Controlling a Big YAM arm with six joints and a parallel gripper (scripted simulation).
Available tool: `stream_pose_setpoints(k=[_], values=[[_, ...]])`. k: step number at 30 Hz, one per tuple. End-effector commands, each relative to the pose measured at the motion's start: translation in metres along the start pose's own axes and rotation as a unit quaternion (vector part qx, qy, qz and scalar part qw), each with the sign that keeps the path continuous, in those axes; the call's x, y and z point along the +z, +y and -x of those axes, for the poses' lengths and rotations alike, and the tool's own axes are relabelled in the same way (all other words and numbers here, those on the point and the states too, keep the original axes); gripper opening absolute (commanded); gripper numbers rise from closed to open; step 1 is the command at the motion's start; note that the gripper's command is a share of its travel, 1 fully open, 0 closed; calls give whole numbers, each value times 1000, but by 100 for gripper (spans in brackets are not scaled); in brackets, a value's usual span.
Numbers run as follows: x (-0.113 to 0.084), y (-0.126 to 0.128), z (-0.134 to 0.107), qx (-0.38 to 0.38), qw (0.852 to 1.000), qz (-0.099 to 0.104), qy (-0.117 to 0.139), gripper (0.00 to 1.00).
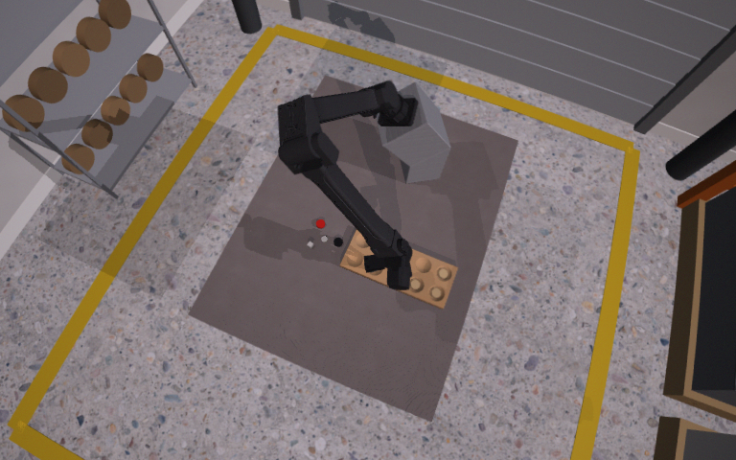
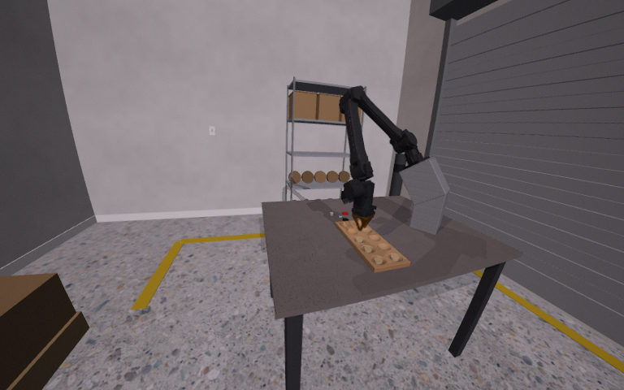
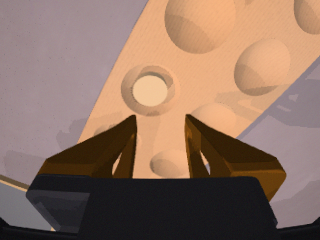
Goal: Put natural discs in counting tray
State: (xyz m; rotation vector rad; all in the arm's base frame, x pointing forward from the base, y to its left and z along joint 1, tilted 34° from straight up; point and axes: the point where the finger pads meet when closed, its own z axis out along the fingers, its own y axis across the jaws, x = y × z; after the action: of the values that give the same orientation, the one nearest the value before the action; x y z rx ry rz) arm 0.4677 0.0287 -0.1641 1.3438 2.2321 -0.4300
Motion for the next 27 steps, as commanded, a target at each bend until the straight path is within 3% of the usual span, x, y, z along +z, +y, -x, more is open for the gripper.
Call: stream_pose_setpoints(k=[1, 4, 5, 6, 10, 13, 14, 27], values=[[-58, 18, 1, 12, 1000, 25, -6, 37], [-68, 31, 5, 20, 999, 36, -7, 37], [-66, 28, 6, 20, 999, 32, -7, 45], [-43, 9, 5, 20, 1000, 4, -3, 45], [-42, 3, 3, 17, 1000, 0, -2, 45], [-50, 15, -2, 14, 1000, 16, -3, 45], [-63, 24, 6, 23, 999, 31, -6, 45], [-57, 23, 2, 18, 999, 26, -5, 45]])
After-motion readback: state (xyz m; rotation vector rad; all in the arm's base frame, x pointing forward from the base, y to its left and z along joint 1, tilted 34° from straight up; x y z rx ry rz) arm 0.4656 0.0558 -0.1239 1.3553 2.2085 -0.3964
